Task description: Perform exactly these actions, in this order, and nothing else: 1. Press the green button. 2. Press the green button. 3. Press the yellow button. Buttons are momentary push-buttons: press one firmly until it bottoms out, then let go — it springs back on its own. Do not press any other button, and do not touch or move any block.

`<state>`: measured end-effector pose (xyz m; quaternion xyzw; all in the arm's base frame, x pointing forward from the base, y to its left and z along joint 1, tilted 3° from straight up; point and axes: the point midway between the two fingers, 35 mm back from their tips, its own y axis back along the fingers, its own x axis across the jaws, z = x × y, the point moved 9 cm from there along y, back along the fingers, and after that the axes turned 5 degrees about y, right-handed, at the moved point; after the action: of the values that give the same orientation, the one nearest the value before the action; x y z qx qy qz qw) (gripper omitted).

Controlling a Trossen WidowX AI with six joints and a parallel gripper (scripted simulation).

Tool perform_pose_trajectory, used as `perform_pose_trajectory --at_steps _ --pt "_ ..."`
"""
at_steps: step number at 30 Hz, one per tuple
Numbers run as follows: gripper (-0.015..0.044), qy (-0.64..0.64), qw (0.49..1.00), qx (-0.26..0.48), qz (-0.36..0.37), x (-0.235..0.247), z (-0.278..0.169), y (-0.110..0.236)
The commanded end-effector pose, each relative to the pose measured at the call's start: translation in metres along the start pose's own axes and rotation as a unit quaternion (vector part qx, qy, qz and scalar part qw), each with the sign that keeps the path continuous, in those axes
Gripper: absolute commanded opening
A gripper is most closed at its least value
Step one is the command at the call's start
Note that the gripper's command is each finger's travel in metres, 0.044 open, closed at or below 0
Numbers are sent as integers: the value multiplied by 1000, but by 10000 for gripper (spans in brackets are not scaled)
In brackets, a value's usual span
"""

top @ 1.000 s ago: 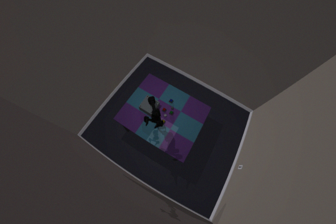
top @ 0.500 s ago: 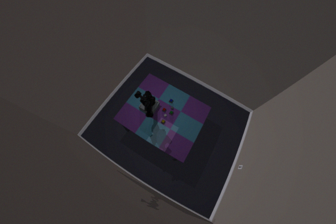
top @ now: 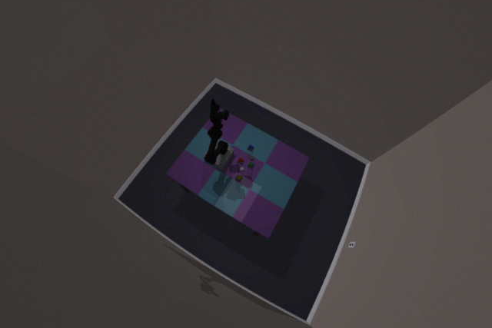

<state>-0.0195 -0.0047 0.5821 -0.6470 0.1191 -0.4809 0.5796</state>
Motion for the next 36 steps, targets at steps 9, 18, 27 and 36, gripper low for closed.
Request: perform_pose_trajectory --at_steps 9,18,27,36 --pt "400 209 920 -194 -268 -122 105 4" --pt "400 308 770 -297 -474 -174 194 67" --pt "400 319 573 -352 -668 -189 262 169" --pt "400 226 374 -352 -828 -173 290 291"
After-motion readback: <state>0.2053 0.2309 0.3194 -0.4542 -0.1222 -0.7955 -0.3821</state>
